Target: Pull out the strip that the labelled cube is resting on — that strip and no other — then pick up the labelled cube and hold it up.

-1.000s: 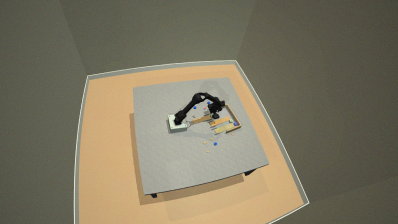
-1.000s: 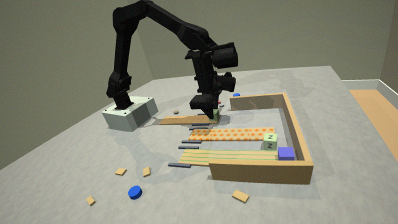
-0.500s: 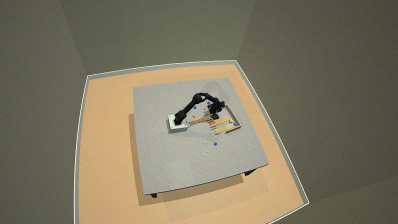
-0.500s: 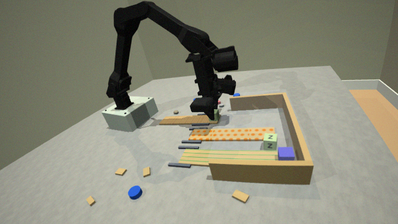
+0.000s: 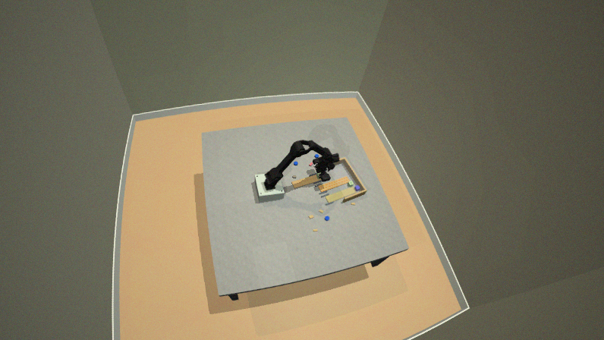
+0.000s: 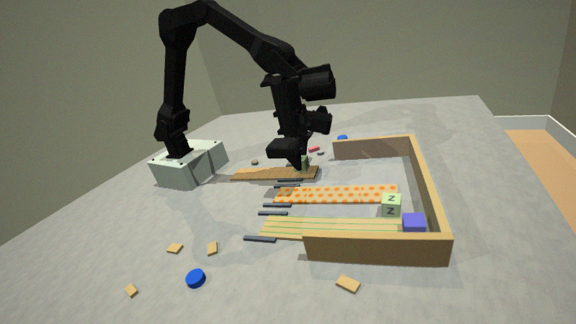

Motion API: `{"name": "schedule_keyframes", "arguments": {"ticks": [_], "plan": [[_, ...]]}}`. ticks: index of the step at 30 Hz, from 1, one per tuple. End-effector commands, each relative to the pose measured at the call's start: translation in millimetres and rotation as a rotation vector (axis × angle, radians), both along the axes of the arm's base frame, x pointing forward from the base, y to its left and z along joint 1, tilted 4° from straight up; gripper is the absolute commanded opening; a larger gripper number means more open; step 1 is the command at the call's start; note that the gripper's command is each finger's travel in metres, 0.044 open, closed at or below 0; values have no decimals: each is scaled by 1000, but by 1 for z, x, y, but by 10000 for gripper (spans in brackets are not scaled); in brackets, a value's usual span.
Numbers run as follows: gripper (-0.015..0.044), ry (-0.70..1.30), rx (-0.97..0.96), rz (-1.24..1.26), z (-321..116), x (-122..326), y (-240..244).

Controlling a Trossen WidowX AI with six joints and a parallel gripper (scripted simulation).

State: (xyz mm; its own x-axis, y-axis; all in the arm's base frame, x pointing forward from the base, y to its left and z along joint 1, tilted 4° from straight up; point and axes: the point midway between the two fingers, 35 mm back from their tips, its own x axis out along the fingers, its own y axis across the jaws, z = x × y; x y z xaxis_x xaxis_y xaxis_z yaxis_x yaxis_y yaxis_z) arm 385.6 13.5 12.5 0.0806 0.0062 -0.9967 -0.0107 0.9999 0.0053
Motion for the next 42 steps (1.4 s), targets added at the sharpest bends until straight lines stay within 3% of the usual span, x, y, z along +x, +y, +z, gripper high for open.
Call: {"name": "schedule_keyframes", "arguments": {"ticks": [1,25,33,42], "plan": [[0,-14,0,1,15,-15,-1],[0,-10,0,1,24,-83,-3],[0,-10,0,1,59,-87,-3],[0,-10,0,1,60,-87,-3]]}}
